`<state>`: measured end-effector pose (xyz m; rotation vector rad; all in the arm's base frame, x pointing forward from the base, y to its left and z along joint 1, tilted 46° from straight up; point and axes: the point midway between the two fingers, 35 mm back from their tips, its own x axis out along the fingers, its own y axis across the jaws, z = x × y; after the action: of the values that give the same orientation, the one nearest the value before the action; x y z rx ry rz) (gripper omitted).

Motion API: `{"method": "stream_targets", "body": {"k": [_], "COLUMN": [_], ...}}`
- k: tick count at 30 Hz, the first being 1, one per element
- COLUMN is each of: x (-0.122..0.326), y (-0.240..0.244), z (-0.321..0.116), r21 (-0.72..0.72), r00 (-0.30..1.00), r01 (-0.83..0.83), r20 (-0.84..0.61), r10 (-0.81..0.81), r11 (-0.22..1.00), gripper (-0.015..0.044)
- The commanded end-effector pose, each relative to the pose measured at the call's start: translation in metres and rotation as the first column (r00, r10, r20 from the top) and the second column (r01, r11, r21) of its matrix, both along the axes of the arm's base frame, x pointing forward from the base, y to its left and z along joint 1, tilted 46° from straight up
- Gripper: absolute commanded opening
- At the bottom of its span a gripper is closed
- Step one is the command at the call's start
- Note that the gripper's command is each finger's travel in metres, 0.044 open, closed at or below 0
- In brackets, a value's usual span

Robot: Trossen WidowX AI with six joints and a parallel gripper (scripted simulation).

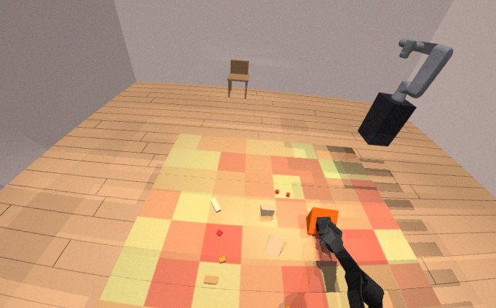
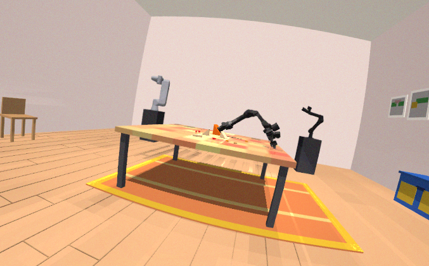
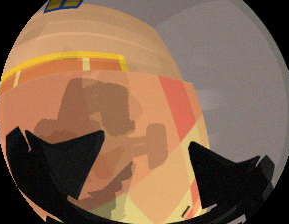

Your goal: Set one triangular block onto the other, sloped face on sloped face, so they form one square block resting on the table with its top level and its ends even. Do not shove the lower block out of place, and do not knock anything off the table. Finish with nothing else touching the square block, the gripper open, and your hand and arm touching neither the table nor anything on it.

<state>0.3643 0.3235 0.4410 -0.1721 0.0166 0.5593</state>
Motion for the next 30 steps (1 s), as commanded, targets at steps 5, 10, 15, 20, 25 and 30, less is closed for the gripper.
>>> {"method": "stream_targets", "body": {"k": [5, 10, 15, 20, 25, 30], "x": [0.065, 0.092, 0.11, 0.11, 0.09, 0.054], "y": [-0.077, -0.128, -0.195, -0.261, -0.325, -0.38], "z": [-0.067, -0.117, -0.175, -0.231, -0.285, -0.334], "r21": [-0.309, -0.495, -0.656, -0.752, -0.769, -0.703], "r00": [0.993, 0.984, 0.962, 0.927, 0.868, 0.783], "r01": [0.088, 0.077, 0.009, -0.128, -0.318, -0.512], "r20": [-0.045, -0.102, -0.2, -0.323, -0.471, -0.618], "r10": [-0.107, -0.146, -0.185, -0.192, -0.155, -0.068], "r11": [0.947, 0.865, 0.755, 0.647, 0.555, 0.494], "gripper": [0.044, 0.044, 0.044, 0.044, 0.044, 0.044]}}
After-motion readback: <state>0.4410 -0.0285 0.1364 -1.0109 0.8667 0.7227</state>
